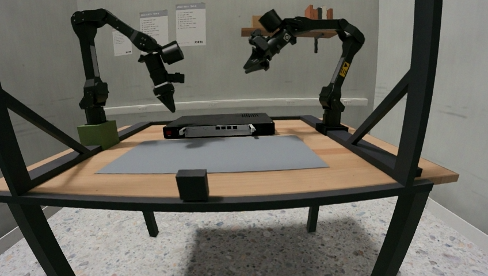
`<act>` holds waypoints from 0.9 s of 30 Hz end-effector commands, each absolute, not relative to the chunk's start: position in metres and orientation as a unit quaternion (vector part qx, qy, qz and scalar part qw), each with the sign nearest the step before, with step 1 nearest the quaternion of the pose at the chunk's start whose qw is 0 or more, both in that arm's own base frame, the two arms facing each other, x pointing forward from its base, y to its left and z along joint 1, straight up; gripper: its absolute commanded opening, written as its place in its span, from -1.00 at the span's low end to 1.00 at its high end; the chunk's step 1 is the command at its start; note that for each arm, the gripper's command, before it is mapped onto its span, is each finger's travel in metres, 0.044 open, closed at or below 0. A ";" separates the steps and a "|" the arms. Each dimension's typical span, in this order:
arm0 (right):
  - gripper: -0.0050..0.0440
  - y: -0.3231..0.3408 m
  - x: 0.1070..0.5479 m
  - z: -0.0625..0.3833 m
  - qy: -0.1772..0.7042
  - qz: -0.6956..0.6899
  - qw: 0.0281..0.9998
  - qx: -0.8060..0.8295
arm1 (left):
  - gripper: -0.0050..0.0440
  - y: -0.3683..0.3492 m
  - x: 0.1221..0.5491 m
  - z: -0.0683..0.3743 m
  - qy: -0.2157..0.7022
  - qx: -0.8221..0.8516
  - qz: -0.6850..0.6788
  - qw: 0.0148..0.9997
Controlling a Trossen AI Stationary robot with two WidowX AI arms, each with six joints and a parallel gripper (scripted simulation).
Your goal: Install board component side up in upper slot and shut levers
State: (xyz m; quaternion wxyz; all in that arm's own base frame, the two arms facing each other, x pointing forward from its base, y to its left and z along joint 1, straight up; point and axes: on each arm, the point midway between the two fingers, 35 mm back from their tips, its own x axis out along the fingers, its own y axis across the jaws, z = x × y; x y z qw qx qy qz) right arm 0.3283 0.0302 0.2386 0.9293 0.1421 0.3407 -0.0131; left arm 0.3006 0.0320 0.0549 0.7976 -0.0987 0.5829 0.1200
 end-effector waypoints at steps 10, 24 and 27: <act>0.01 0.022 0.310 0.280 0.216 0.050 0.975 -0.012 | 1.00 0.035 0.300 0.064 0.563 -0.041 0.058 0.824; 0.01 0.022 0.310 0.283 0.214 0.050 0.975 -0.013 | 1.00 0.035 0.303 0.065 0.563 -0.041 0.060 0.823; 0.01 0.022 0.312 0.284 0.214 0.049 0.975 -0.011 | 1.00 0.035 0.303 0.065 0.563 -0.041 0.060 0.823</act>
